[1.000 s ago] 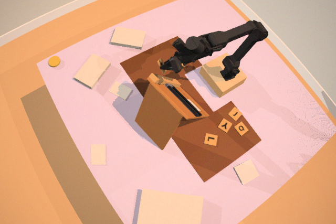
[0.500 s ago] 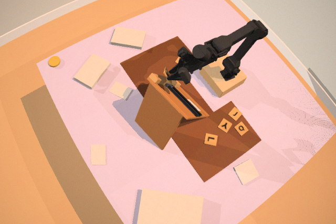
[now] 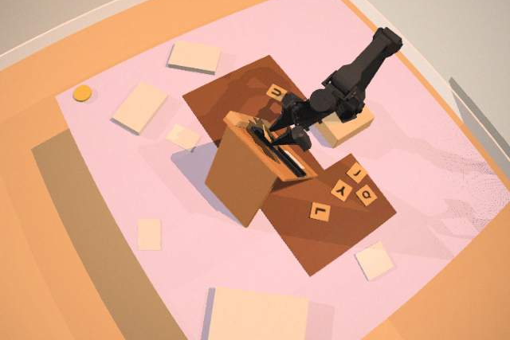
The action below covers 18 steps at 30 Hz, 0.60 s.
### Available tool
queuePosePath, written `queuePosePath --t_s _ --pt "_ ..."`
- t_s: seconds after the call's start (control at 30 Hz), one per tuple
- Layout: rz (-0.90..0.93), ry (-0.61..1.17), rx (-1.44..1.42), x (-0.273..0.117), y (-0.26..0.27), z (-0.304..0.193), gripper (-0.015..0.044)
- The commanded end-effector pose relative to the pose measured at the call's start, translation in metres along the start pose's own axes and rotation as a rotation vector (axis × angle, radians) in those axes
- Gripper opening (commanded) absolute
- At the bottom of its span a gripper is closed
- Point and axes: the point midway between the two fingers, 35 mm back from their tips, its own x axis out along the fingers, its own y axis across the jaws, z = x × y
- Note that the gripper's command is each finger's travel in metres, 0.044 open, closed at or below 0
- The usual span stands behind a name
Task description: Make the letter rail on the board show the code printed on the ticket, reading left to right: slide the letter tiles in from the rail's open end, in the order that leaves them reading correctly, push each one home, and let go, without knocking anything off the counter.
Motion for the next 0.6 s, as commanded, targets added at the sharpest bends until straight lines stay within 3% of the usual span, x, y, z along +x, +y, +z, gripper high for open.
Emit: queuePosePath --t_s 0.0,0.57 --pt "0.027 0.026 -0.077 -0.005 0.012 -0.016 0.0" --pt "0.173 0.109 -0.306 -0.033 0.06 -0.088 0.0"
